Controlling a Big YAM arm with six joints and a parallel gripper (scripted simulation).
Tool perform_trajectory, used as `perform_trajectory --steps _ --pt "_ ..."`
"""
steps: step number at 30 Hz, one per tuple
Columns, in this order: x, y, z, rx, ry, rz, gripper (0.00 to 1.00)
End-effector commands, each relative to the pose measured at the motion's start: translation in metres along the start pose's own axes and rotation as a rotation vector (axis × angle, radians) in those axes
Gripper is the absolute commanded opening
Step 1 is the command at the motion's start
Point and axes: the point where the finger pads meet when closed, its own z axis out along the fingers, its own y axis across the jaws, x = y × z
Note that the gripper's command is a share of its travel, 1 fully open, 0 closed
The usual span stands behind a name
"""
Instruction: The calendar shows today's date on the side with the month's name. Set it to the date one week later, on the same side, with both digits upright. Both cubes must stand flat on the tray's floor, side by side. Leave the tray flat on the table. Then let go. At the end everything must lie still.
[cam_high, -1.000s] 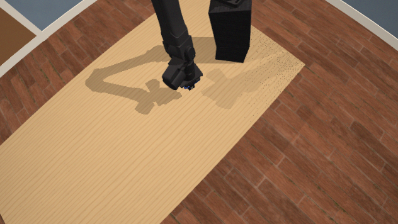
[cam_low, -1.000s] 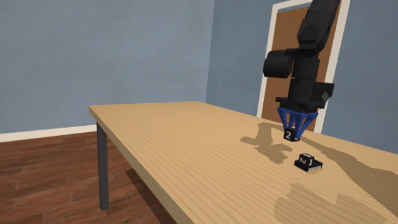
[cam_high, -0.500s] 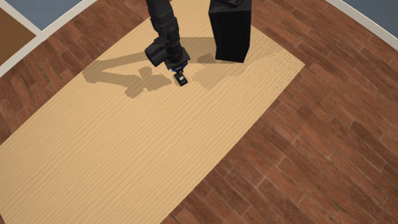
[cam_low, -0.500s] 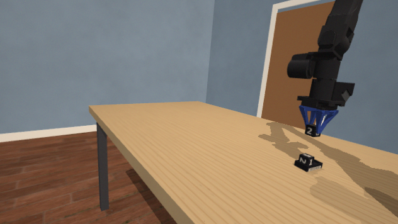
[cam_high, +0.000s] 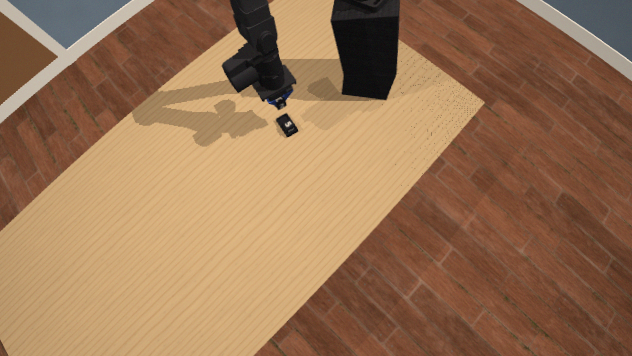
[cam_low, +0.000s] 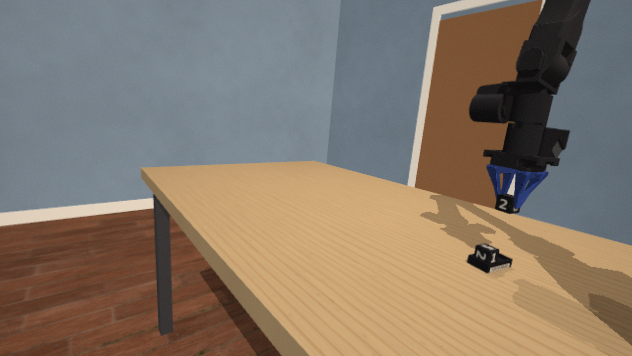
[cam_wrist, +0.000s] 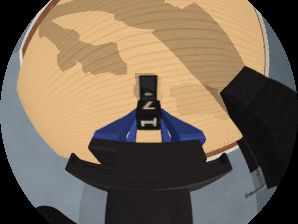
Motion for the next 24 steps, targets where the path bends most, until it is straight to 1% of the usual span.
perform_trajectory --steps 1,3,6,12,14,24 --pt "-0.005 -0.003 0.004 0.013 -0.004 -0.004 0.26" --pt "-0.002 0.001 0.005 -0.002 -0.002 -0.008 0.26" --pt "-0.004 0.005 0.008 -0.008 -0.002 -0.003 0.26" --pt "-0.004 0.003 0.023 -0.005 -0.002 -0.001 0.26" --pt "-0.004 0.003 0.023 -0.005 -0.002 -0.001 0.26" --pt "-0.005 0.001 0.056 -0.002 -0.002 -0.002 0.26"
